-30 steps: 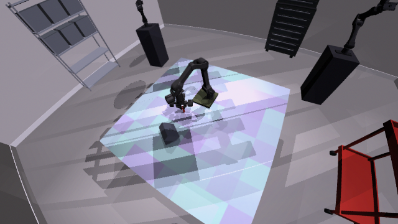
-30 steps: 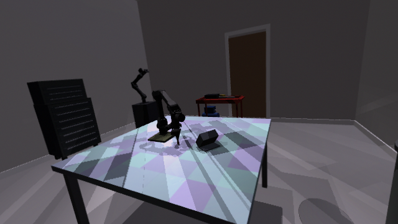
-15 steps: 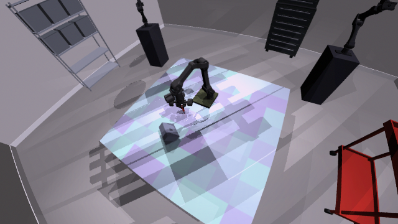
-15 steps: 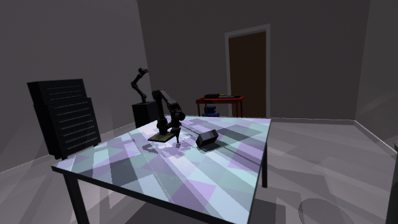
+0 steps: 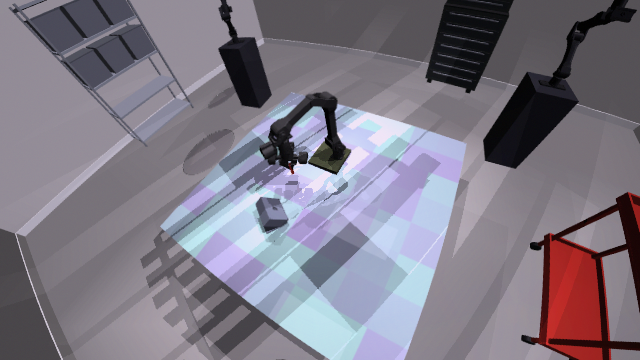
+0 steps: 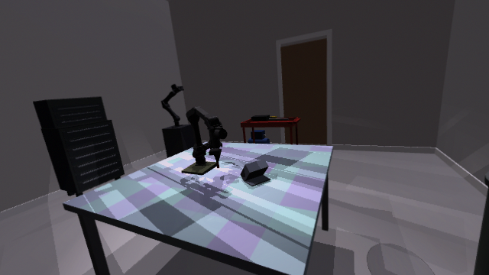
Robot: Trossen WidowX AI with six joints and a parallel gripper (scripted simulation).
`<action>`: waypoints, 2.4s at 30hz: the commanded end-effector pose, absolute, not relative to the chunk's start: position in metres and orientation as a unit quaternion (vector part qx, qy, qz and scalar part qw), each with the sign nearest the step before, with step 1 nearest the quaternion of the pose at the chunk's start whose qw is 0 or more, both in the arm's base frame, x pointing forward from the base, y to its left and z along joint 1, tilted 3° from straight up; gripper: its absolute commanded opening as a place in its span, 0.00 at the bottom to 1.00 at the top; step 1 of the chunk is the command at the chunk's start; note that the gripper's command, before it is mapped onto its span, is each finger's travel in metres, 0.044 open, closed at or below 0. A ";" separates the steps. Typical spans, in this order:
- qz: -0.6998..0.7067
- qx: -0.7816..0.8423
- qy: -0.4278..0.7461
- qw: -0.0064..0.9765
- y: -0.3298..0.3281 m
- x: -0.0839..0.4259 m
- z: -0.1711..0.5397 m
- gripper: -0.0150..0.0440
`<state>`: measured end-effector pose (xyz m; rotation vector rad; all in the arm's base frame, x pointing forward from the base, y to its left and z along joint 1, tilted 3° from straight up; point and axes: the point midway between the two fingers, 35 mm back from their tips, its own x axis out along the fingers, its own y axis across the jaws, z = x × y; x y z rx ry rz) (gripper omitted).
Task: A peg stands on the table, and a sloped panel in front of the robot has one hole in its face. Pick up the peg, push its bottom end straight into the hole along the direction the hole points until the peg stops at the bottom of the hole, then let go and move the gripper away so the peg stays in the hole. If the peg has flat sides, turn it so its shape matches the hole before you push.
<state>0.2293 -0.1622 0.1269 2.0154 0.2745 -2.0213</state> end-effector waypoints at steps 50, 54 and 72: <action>-0.633 0.625 0.210 0.407 -0.151 0.267 0.138 0.25; -0.625 0.614 0.218 0.429 -0.149 0.270 0.138 0.25; -0.587 0.561 0.254 0.525 -0.142 0.285 0.139 0.25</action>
